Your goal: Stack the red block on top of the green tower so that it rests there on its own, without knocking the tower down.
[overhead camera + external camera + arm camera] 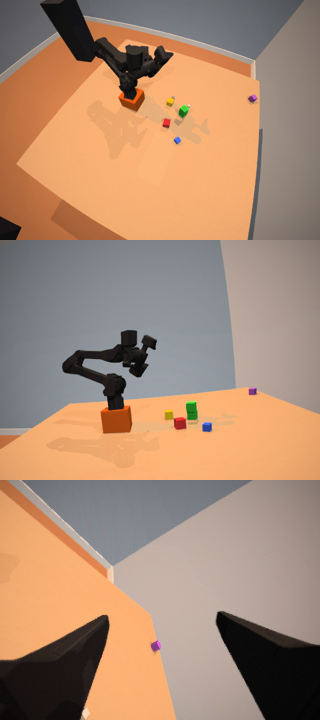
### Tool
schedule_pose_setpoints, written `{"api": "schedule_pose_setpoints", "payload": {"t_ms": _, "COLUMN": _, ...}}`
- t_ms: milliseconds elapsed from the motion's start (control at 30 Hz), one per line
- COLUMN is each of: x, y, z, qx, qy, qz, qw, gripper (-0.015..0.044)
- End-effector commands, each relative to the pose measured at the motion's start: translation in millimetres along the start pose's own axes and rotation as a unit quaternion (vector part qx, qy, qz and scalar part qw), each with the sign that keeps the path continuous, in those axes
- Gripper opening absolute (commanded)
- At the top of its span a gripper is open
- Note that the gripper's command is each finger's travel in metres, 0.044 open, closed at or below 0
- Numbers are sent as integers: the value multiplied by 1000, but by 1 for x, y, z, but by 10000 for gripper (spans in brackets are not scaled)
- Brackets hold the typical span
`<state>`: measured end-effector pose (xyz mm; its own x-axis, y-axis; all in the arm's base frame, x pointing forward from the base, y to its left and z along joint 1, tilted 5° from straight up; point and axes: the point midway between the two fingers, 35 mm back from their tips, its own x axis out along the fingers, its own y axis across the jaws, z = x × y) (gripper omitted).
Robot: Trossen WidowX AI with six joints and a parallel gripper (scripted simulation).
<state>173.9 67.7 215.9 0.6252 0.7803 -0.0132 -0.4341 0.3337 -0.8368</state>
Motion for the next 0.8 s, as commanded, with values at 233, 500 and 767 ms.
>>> {"api": "schedule_pose_setpoints", "payload": {"t_ms": 233, "x": 1, "y": -20, "z": -33, "qx": 128, "qy": 79, "qz": -22, "qw": 988, "gripper": 440}}
{"api": "schedule_pose_setpoints", "payload": {"t_ms": 500, "x": -3, "y": -32, "z": -80, "qx": 276, "qy": 184, "qz": -37, "qw": 943, "gripper": 440}}
{"api": "schedule_pose_setpoints", "payload": {"t_ms": 767, "x": -12, "y": -28, "z": -127, "qx": 404, "qy": 292, "qz": -39, "qw": 866, "gripper": 440}}
